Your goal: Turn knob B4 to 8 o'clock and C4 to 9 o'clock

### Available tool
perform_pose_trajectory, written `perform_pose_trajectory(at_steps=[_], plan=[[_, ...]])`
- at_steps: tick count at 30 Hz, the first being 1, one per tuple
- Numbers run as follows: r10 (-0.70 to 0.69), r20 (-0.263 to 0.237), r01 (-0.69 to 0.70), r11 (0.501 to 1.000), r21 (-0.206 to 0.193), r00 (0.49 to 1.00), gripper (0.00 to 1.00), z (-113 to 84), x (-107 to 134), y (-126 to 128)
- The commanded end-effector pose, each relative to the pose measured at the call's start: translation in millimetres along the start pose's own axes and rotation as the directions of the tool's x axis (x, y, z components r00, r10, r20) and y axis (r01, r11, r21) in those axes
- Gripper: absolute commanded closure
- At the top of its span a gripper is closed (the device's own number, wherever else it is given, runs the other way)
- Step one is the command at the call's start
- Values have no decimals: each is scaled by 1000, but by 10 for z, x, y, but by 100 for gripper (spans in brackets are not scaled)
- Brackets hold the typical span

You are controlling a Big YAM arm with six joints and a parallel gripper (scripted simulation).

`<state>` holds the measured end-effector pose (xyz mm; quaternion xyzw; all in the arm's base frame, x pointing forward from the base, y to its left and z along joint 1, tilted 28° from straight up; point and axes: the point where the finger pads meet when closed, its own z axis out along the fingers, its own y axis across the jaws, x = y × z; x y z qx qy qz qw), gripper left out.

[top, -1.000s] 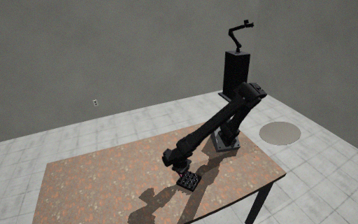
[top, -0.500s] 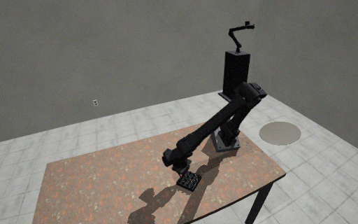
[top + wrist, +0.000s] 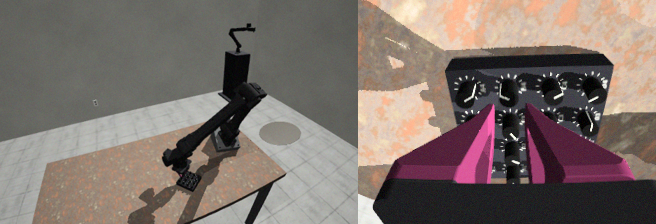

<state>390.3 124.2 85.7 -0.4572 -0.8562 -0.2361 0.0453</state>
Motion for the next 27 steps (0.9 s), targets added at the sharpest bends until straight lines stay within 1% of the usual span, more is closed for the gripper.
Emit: perform_pose_trajectory(at_steps=[1,19,27], plan=[[-1,3,1,1000,0,1000,81,9,25,4],[-1,3,1,1000,0,1000,81,11,25,4],[2,2,-2,1000,2,1000,81,77,12,4]])
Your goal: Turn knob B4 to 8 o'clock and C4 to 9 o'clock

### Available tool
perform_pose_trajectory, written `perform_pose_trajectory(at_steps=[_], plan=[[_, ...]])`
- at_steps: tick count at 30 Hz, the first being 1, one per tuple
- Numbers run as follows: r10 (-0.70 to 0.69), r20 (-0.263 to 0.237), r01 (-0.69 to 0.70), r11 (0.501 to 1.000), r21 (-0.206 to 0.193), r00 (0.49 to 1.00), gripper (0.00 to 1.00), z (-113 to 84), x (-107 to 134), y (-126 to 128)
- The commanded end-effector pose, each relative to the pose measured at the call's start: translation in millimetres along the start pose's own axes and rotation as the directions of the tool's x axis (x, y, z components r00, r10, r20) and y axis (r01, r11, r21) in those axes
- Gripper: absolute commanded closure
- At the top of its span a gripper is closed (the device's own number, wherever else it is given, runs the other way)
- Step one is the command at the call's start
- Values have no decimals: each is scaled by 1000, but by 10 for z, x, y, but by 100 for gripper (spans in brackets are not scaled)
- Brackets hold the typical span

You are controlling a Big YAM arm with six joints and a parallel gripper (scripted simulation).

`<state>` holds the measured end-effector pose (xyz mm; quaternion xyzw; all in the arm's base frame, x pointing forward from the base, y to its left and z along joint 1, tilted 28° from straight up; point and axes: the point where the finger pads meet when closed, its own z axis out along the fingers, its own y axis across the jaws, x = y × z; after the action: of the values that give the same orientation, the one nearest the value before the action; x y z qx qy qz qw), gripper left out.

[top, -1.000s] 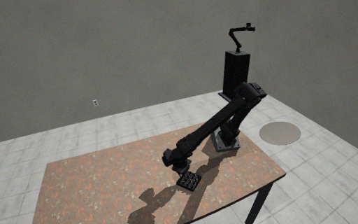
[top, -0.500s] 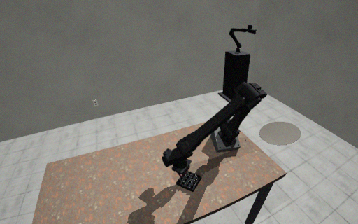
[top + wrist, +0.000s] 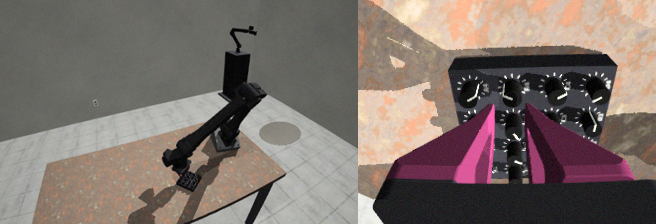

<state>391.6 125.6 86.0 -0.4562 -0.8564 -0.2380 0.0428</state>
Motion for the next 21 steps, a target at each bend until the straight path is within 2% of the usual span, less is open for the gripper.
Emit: perform_pose_trajectory(at_steps=[1,21], plan=[[5,-1,-5,1000,8,1000,81,80,11,-15],[4,-2,-4,1000,10,1000,81,184,9,-24]])
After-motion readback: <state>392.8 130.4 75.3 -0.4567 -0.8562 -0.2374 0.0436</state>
